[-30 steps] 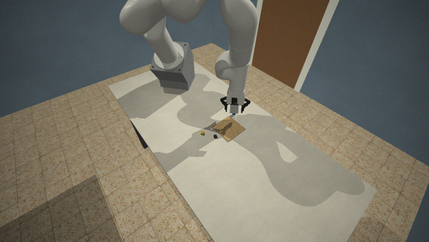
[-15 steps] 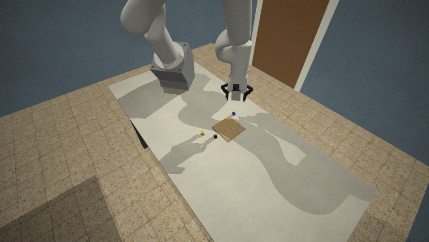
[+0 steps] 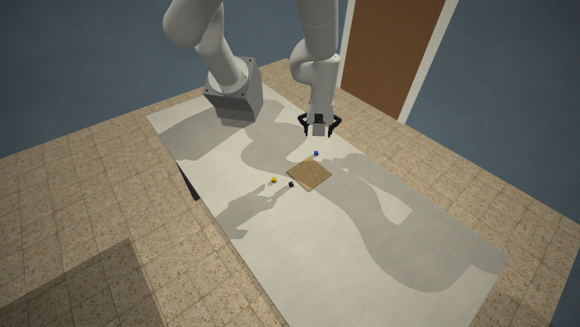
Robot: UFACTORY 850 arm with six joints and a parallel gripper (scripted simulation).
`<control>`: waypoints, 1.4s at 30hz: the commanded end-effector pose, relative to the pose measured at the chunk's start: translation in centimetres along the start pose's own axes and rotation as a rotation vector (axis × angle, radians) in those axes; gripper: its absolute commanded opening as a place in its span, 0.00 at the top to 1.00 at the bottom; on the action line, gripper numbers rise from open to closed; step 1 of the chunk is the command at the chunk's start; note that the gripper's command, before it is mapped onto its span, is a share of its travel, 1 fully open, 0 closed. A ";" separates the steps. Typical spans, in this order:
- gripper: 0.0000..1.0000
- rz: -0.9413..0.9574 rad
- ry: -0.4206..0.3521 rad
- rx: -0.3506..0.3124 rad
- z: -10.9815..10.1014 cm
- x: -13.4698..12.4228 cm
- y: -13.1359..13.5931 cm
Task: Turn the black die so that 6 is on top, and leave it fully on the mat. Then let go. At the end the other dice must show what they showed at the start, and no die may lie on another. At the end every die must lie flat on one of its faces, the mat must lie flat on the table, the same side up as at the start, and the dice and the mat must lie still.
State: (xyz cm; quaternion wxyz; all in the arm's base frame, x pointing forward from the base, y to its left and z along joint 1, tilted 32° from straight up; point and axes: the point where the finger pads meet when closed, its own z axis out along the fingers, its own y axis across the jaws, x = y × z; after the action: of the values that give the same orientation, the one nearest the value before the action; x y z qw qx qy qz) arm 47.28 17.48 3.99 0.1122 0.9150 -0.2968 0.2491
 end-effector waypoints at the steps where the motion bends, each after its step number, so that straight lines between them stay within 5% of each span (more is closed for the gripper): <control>1: 0.00 -0.097 -0.005 0.002 0.3 4.0 1.6; 5: 0.00 -0.196 -0.006 0.004 0.6 7.8 3.7; 8: 0.00 -0.196 -0.006 0.004 0.6 7.8 3.7; 10: 0.00 -0.296 -0.004 0.004 0.9 11.4 6.1; 18: 0.00 -0.412 0.002 0.001 1.0 15.3 9.3; 36: 0.00 -0.419 0.002 0.000 1.1 15.6 9.5; 42: 0.00 -0.419 0.000 0.001 4.1 16.0 9.4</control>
State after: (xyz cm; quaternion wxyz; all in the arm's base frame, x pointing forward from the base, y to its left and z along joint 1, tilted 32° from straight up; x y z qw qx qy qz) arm 53.89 1.02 9.99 0.1621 0.9571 -0.1000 0.2185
